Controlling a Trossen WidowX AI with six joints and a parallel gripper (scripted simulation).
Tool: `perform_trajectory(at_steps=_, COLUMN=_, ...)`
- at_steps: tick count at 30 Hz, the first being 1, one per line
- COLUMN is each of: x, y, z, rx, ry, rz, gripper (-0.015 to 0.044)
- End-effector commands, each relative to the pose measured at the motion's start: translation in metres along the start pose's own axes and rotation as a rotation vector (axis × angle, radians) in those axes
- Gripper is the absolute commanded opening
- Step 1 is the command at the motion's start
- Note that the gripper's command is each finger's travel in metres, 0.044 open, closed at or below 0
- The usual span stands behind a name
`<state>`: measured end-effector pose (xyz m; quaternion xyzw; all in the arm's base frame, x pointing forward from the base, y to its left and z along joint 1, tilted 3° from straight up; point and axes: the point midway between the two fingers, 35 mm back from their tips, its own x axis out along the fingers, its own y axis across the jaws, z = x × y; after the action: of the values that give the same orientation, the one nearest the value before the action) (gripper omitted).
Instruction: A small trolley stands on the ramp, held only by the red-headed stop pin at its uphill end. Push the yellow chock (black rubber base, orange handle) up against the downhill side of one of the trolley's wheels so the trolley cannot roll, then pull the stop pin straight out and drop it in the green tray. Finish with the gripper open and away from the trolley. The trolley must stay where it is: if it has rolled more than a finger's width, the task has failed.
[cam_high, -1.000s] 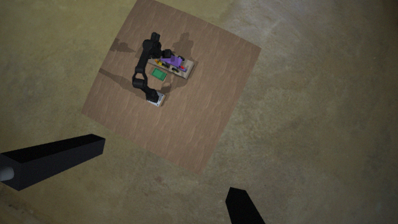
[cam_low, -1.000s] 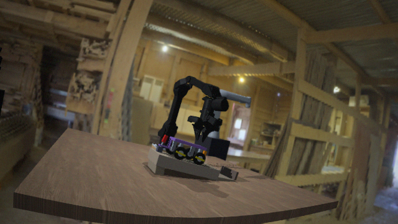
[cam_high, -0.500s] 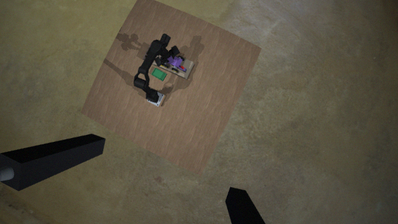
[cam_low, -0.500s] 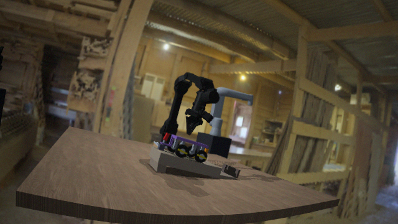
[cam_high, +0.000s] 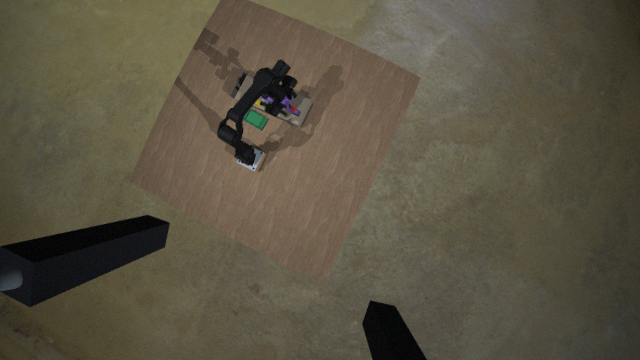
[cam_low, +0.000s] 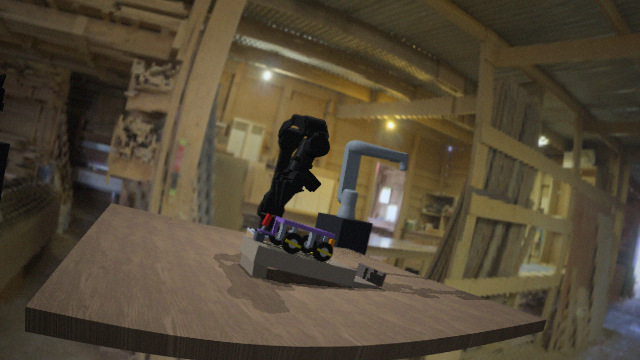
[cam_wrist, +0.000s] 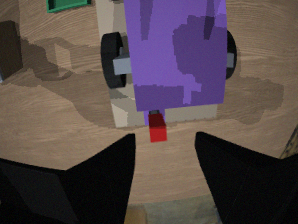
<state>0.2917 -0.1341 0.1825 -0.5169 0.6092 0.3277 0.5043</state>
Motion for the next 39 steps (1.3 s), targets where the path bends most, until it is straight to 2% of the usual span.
perform_trajectory(at_steps=1, x=0.001, y=0.002, z=-0.01, rx=-0.084, ry=0.016, rz=0.012, gripper=0.019)
perform_trajectory(at_steps=39, x=0.037, y=0.002, z=-0.011, rx=-0.084, ry=0.017, rz=0.012, gripper=0.019)
